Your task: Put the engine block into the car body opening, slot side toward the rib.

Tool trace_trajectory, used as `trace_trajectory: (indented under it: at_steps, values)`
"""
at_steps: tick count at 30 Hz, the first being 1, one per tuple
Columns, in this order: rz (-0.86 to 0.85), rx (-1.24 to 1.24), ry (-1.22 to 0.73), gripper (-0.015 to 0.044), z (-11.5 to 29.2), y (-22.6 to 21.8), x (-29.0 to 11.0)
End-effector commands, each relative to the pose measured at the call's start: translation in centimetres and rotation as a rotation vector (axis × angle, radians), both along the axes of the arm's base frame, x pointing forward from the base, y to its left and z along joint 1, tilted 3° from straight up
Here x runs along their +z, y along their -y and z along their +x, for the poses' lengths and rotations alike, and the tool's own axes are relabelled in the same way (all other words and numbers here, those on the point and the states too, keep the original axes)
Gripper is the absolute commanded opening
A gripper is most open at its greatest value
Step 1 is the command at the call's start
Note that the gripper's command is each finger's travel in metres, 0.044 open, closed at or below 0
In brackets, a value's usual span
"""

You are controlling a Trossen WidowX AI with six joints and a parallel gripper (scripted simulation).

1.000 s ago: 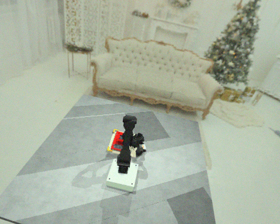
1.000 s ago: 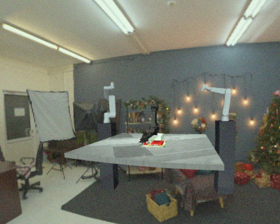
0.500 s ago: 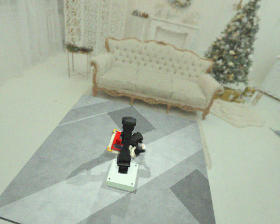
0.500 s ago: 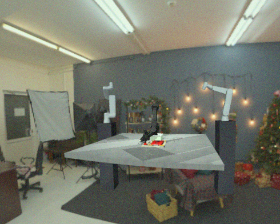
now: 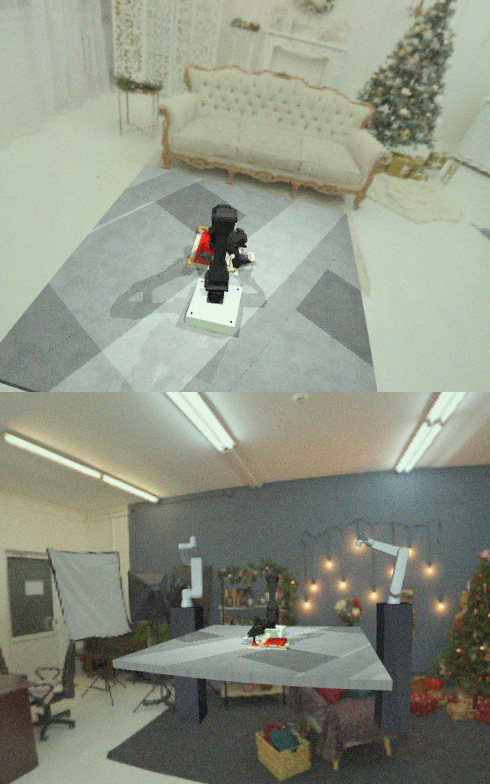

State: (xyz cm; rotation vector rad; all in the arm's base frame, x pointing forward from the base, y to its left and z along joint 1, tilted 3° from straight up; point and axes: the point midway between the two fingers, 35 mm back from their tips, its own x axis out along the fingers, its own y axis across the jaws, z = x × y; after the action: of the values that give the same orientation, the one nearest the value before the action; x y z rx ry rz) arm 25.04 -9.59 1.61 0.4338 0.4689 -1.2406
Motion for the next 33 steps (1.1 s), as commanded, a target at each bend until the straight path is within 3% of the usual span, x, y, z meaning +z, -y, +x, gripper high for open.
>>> trace_trajectory:
  at_steps: [1, 8, 21, 33]
  values:
    - [-0.001, 0.003, -0.004, 0.0440, 0.0, 0.0, 0.0]
    - [0.063, 0.000, -0.057, 0.0440, 0.3, 0.4, -0.3]
    - [0.449, -0.002, -0.257, 0.0440, 0.9, 2.0, -0.6]
    - [0.846, 0.028, -0.285, 0.0440, 0.8, 2.9, 2.1]
